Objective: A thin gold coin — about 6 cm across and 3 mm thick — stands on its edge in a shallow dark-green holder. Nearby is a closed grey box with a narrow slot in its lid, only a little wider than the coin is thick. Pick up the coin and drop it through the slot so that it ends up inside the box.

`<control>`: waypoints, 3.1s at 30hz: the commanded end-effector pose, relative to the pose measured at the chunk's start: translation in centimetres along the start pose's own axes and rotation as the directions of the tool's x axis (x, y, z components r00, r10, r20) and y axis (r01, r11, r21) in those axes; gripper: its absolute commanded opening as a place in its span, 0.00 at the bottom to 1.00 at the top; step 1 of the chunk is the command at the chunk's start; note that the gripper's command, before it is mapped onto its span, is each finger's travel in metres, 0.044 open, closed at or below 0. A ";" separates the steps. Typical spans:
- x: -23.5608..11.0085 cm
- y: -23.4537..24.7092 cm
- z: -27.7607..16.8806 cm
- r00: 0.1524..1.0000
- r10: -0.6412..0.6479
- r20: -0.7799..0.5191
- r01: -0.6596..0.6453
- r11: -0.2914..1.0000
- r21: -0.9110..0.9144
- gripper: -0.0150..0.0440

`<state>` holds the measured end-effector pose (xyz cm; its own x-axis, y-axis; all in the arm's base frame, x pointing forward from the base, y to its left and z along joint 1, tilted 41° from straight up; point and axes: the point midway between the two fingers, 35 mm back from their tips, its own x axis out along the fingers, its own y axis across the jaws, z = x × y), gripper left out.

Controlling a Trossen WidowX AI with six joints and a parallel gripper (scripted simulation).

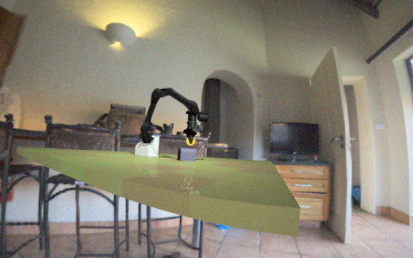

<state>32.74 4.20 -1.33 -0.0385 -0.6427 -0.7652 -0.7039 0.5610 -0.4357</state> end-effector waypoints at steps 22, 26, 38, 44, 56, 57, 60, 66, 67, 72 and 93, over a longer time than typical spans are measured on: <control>0.1 -4.3 -3.4 1.000 -0.006 -0.009 0.006 1.000 0.002 0.25; 0.1 -4.1 -3.1 1.000 -0.005 -0.005 0.005 1.000 0.004 0.25; 0.1 -4.3 -3.4 1.000 -0.005 -0.005 0.005 1.000 0.003 0.25; 0.3 -4.3 -3.8 1.000 -0.005 -0.006 0.005 1.000 -0.004 0.25; 0.2 -4.4 -3.7 1.000 -0.003 -0.002 0.003 1.000 -0.001 0.25; 0.2 -4.4 -3.7 1.000 -0.003 -0.002 0.003 1.000 -0.001 0.25; 0.2 -4.4 -3.7 1.000 -0.003 -0.002 0.003 1.000 -0.001 0.25; 0.6 -4.5 -3.7 1.000 -0.003 -0.002 0.003 1.000 -0.002 0.25; 0.6 -4.5 -3.7 1.000 -0.003 -0.002 0.003 1.000 -0.003 0.25; 0.8 -4.4 -3.9 1.000 -0.003 -0.003 0.003 1.000 -0.007 0.25; 1.6 -4.4 -3.8 1.000 -0.003 -0.003 0.003 1.000 -0.006 0.25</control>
<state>33.23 -1.10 1.41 -0.0343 -0.6413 -0.7665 -0.7042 0.5597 -0.4369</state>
